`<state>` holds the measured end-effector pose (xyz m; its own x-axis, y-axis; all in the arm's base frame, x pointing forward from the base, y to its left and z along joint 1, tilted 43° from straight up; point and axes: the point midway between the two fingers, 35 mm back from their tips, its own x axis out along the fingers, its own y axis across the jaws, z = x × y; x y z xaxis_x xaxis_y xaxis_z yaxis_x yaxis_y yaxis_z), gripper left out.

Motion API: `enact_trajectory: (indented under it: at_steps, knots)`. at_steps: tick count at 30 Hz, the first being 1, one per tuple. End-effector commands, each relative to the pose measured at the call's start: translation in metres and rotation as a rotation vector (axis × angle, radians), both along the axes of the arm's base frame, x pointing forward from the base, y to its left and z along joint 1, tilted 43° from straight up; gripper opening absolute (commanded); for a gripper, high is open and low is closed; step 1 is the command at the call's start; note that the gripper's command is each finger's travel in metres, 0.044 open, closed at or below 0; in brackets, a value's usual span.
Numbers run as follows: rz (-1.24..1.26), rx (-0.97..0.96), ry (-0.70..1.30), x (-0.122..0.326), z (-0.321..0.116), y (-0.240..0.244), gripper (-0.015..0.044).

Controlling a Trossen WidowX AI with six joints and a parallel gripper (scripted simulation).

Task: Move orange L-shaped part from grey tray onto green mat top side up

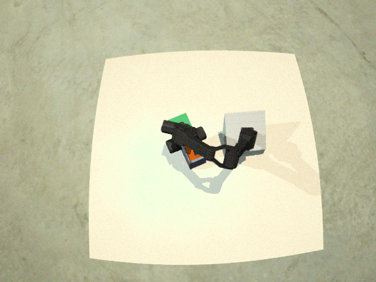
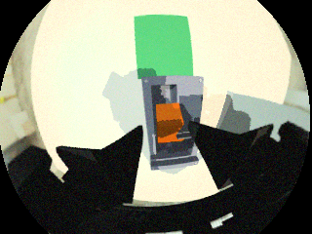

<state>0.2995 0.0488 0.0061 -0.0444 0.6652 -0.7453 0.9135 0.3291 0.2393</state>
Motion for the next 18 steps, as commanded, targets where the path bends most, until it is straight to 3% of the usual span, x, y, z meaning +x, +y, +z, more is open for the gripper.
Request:
enact_trajectory:
  at_steps: [1, 14, 18]
  knots:
    - [0.001, 0.006, 0.01, -0.003, -0.006, 0.006, 0.028]
    - [0.001, 0.008, 0.011, -0.005, -0.018, 0.018, 0.028]
    - [0.002, 0.003, 0.002, -0.002, -0.015, 0.015, 0.0175]
